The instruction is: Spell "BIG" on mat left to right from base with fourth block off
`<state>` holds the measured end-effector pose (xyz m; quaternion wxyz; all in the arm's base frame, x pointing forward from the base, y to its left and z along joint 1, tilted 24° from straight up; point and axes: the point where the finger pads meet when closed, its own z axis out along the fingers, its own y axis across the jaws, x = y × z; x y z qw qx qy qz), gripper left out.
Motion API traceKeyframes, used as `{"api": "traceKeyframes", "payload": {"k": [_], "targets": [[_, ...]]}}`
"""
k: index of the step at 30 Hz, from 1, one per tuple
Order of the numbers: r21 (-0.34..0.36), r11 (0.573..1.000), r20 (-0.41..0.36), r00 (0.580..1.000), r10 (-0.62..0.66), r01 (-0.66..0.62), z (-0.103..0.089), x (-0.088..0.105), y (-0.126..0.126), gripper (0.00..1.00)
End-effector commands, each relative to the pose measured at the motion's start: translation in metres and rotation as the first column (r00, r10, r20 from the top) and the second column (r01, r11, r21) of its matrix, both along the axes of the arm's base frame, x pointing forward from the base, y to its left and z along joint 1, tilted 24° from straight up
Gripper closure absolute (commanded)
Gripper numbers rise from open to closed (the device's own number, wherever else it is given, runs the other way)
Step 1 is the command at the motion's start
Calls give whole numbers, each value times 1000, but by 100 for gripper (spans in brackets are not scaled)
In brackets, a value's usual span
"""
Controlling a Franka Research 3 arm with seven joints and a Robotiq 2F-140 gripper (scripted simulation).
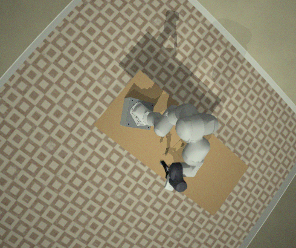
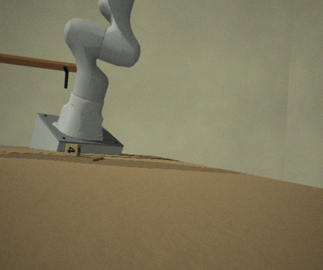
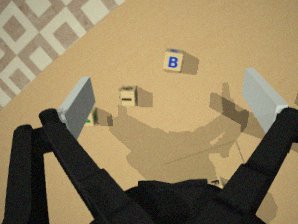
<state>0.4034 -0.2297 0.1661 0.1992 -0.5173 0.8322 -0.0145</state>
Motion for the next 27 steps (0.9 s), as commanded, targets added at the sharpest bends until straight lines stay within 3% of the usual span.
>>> {"api": "traceKeyframes", "payload": {"k": [1,6,27], "targets": [[76,991,-44,993,-106,109,3,-3,9,0],[109,982,-61,987,-145,151,9,-2,12,0],[109,982,-61,987,-145,151,9,-2,12,0]]}}
